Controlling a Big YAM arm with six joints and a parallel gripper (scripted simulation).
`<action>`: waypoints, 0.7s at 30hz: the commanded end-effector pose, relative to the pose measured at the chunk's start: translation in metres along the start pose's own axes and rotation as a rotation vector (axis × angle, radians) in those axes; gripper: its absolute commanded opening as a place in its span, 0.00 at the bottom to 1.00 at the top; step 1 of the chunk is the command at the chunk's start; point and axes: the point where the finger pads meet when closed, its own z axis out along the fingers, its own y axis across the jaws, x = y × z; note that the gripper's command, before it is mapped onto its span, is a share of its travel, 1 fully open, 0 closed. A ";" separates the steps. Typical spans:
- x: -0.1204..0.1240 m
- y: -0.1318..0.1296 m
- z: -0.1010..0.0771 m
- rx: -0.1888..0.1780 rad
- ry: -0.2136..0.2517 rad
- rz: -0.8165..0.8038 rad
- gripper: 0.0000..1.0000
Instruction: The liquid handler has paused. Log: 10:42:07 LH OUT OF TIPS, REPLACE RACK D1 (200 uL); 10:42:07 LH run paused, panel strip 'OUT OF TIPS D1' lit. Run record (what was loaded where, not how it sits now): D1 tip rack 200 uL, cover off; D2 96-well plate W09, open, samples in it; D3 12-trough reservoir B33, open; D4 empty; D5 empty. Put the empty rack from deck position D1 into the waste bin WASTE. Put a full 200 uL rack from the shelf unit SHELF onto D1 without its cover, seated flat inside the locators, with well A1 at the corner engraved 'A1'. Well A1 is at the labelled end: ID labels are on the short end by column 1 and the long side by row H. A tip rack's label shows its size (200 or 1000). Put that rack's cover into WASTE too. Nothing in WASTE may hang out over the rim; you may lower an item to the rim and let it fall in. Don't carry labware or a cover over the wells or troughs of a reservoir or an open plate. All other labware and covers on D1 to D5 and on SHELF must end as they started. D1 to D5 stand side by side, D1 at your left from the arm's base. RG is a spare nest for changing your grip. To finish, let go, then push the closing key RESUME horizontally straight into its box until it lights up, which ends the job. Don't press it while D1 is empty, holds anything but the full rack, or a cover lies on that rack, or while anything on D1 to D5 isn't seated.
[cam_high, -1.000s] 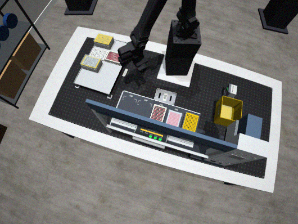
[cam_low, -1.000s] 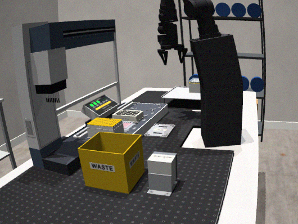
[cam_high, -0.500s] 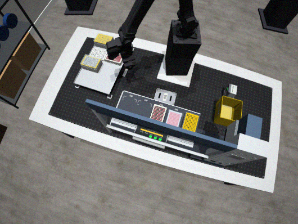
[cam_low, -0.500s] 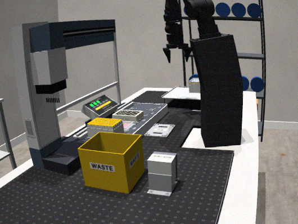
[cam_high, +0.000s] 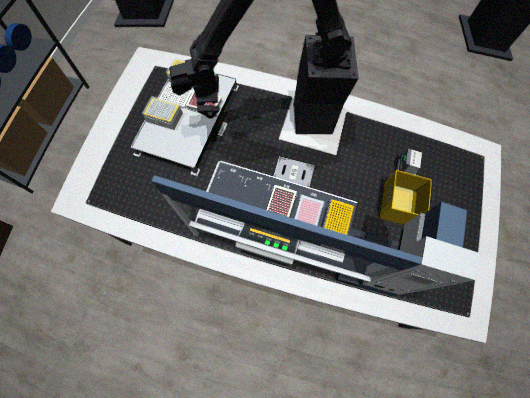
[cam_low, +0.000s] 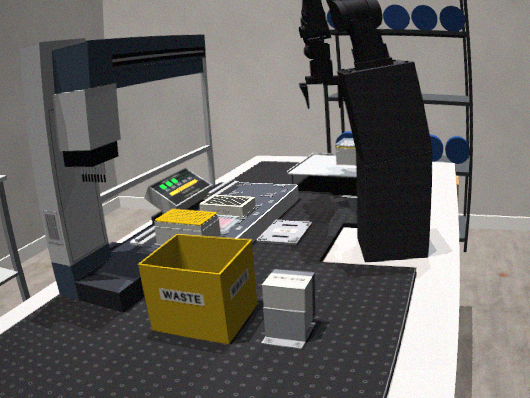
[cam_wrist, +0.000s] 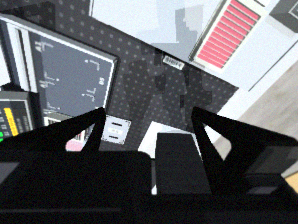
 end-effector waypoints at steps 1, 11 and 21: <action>-0.022 -0.012 0.004 0.002 0.008 0.117 1.00; -0.059 -0.031 0.005 0.003 0.006 0.277 1.00; -0.104 -0.055 0.005 0.003 0.003 0.426 1.00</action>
